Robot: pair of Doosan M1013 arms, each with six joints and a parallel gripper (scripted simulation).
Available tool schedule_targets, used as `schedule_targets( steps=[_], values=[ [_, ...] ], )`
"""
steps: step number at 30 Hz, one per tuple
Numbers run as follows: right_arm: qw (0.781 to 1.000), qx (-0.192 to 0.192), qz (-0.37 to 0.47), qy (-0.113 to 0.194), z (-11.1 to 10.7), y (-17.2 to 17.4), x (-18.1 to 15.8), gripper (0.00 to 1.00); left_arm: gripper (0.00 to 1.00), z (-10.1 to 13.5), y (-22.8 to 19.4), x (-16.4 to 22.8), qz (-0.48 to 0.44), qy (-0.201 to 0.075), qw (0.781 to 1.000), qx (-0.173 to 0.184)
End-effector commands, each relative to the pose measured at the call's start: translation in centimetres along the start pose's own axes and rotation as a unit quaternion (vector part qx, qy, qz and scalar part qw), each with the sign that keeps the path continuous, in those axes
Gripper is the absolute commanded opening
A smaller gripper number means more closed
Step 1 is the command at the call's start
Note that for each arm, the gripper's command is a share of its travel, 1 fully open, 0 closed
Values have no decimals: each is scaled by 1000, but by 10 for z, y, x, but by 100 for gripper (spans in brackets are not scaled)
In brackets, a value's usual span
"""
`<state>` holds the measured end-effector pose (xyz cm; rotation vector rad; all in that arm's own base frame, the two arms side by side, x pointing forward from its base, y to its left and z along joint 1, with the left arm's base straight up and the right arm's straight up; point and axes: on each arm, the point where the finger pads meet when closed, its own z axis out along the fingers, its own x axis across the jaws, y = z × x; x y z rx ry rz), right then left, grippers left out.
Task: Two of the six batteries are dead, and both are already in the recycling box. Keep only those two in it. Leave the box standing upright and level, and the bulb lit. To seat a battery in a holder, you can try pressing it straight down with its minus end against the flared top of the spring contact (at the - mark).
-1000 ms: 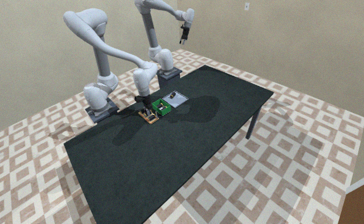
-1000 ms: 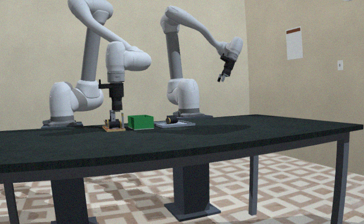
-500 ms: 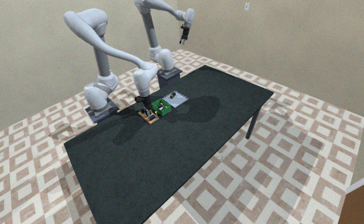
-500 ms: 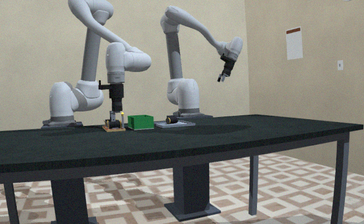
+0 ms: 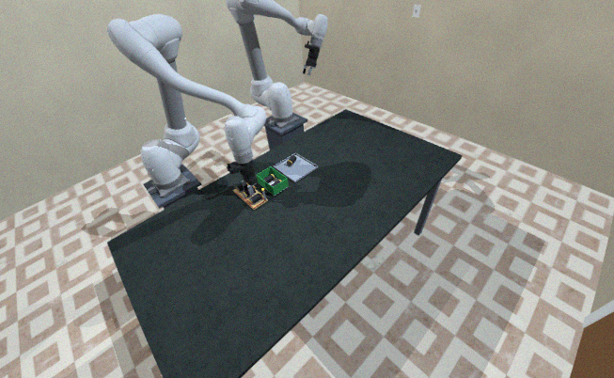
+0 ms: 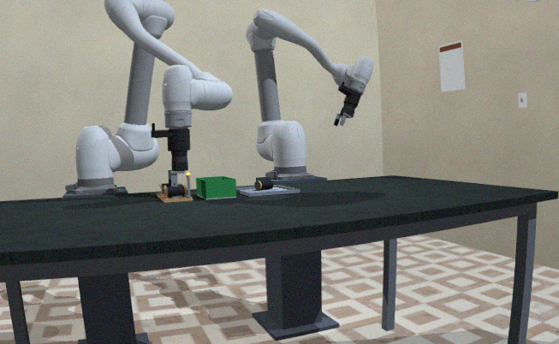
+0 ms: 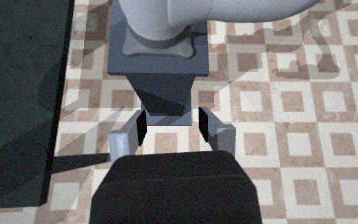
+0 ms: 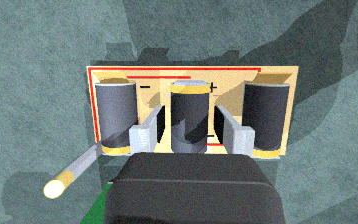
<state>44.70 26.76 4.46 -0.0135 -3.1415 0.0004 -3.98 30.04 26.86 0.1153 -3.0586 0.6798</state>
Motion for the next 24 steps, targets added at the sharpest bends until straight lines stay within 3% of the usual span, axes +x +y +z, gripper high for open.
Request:
schedule_targets(
  steps=[1, 15, 24],
  values=[
    [1000, -1, 0, 0, -1, 0, 0, 90, 100, 0, 0, 0, 0, 0, 1000, 0],
    [1000, -1, 0, 0, -3, 0, 0, 90, 100, 0, 0, 0, 0, 0, 1000, 0],
    [1000, -1, 0, 0, -34, 0, 0, 90, 100, 0, 0, 0, 0, 0, 1000, 0]
  ],
)
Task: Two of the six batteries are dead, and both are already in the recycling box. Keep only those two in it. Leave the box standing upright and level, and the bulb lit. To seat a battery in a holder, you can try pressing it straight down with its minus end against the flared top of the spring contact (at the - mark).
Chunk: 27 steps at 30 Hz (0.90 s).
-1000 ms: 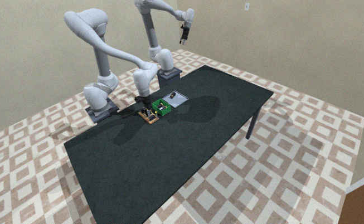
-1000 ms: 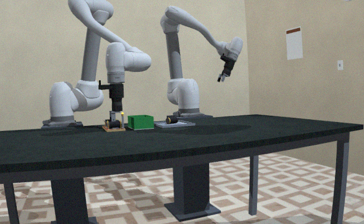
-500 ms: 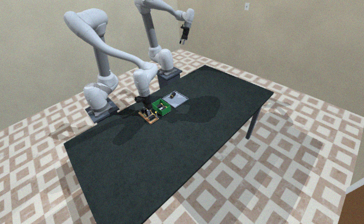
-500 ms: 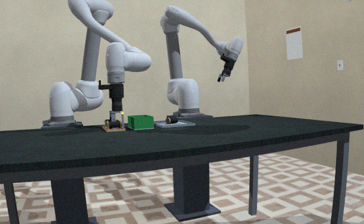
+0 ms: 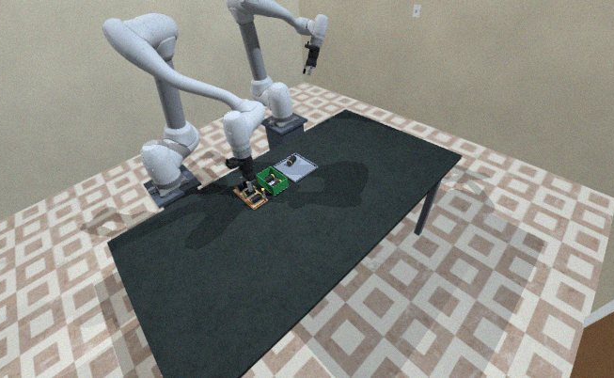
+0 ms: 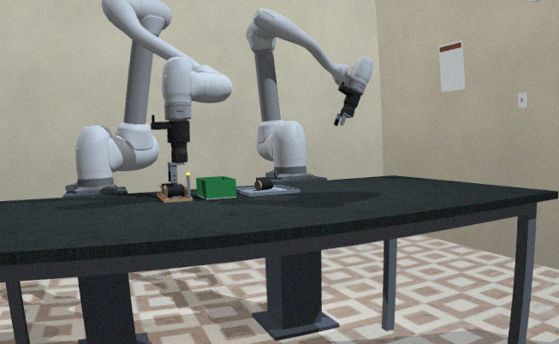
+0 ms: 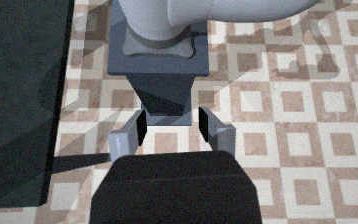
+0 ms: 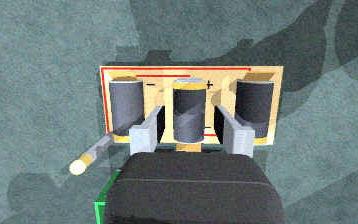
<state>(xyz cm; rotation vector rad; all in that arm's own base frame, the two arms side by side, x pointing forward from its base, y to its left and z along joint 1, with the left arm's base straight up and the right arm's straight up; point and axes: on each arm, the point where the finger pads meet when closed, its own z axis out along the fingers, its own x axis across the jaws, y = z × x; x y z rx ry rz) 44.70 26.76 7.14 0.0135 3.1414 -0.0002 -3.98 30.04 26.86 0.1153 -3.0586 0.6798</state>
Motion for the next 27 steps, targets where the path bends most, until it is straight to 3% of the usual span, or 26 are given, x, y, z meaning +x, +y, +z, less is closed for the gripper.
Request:
schedule_targets(
  steps=[1, 11, 27],
  values=[
    [1000, 0, 0, 0, -12, 0, 0, 90, 100, 0, 0, 0, 0, 0, 1000, 0],
    [1000, 0, 0, 0, -38, 0, 0, 90, 100, 0, 0, 0, 0, 0, 1000, 0],
    [1000, 0, 0, 0, -39, 0, 0, 90, 100, 0, 0, 0, 0, 0, 1000, 0]
  ],
)
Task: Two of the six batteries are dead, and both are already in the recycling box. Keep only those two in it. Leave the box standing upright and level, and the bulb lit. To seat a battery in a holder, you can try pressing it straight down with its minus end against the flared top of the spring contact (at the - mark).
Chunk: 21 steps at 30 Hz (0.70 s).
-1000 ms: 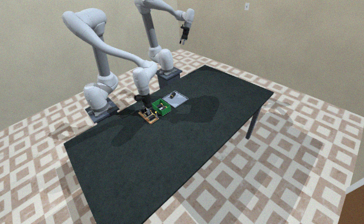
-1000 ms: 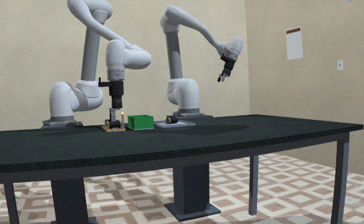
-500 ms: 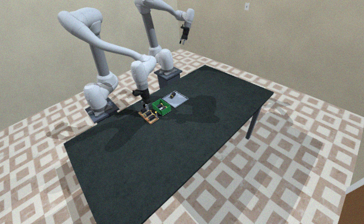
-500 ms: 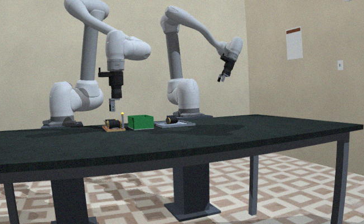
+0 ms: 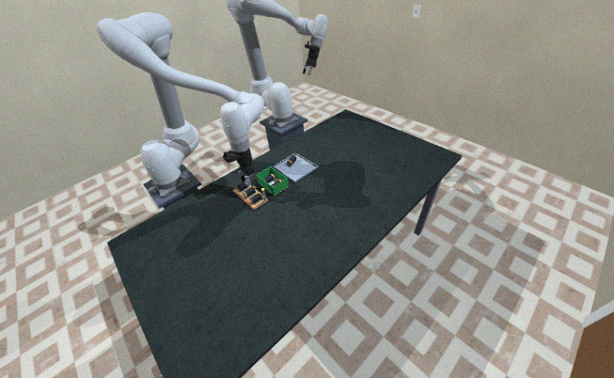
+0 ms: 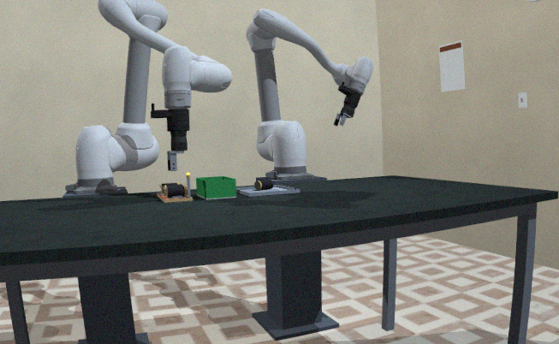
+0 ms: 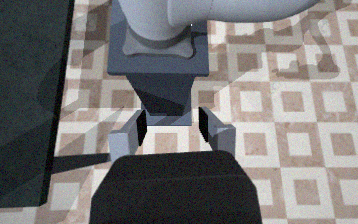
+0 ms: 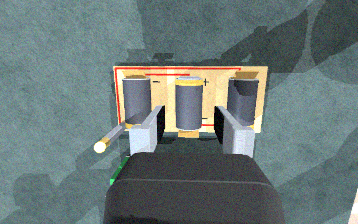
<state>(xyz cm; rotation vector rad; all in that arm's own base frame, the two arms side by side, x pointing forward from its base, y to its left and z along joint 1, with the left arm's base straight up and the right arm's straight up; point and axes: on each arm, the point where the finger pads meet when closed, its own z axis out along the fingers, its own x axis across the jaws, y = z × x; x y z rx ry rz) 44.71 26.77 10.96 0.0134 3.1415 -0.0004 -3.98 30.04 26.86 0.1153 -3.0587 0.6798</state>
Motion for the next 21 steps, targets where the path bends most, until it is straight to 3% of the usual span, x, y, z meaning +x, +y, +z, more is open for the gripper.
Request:
schedule_targets(
  steps=[1, 18, 21],
  values=[
    [1000, -1, 0, 0, -1, 0, 0, 90, 100, 0, 0, 0, 0, 0, 1000, 0],
    [1000, -1, 0, 0, -1, 0, 0, 90, 100, 0, 0, 0, 0, 0, 1000, 0],
    [1000, -1, 0, 0, -11, 0, 0, 90, 100, 0, 0, 0, 0, 0, 1000, 0]
  ],
)
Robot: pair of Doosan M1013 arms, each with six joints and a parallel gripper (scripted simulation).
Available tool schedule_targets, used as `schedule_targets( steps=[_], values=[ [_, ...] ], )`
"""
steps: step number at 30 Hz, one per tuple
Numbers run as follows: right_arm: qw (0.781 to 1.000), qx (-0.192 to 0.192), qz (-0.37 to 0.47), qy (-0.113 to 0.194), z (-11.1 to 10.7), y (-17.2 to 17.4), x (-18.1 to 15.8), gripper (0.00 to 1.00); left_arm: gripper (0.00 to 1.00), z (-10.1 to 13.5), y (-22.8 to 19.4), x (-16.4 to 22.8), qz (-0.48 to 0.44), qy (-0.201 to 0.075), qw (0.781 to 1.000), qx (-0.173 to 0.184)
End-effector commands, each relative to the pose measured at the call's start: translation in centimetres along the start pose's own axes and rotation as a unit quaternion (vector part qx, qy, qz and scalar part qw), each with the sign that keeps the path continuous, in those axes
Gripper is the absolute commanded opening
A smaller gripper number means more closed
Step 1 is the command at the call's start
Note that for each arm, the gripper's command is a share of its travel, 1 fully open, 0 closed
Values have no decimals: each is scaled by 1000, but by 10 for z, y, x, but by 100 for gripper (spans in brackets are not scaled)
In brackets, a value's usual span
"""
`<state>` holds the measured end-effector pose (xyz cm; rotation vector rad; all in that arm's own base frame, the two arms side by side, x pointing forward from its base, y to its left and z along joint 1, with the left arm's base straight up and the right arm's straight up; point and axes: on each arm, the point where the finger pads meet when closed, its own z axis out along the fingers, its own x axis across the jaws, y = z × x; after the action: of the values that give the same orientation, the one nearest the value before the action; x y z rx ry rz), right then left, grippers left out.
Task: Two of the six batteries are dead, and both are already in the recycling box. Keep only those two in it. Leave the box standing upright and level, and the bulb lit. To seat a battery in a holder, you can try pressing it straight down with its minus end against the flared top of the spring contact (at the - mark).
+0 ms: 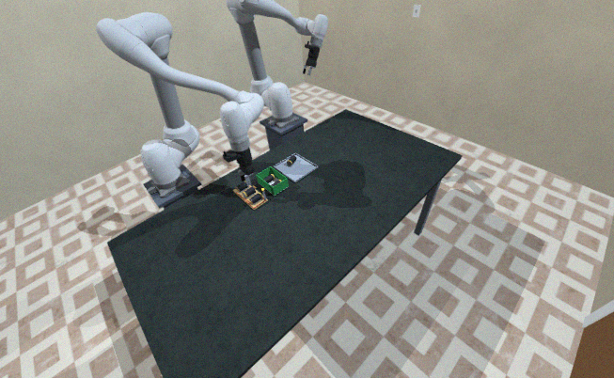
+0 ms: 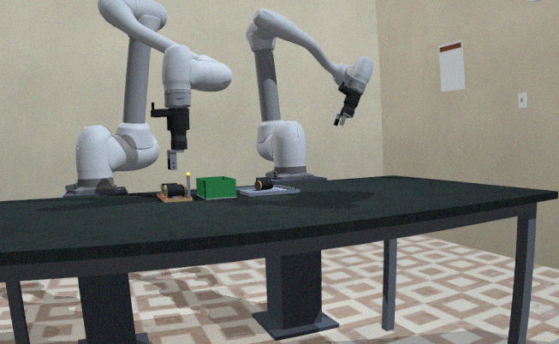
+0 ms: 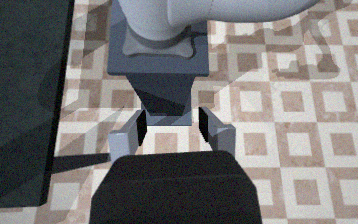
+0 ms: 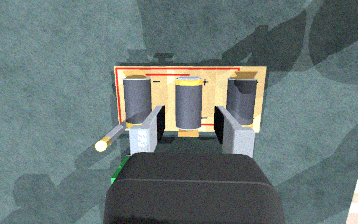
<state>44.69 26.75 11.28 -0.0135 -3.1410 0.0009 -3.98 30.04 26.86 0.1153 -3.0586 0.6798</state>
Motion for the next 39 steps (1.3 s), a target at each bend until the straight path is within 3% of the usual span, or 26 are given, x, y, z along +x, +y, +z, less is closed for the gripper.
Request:
schedule_targets(
  steps=[1, 4, 7, 39],
  values=[
    [1000, -1, 0, -1, -17, 0, -1, 90, 100, 0, 0, 0, 0, 0, 1000, 0],
    [1000, -1, 0, -1, -44, 0, 0, 90, 100, 0, 0, 0, 0, 0, 1000, 0],
    [1000, -1, 0, -1, -47, 0, 0, 90, 100, 0, 0, 0, 0, 0, 1000, 0],
    [1000, -1, 0, -1, -48, 0, 0, 90, 100, 0, 0, 0, 0, 0, 1000, 0]
  ],
)
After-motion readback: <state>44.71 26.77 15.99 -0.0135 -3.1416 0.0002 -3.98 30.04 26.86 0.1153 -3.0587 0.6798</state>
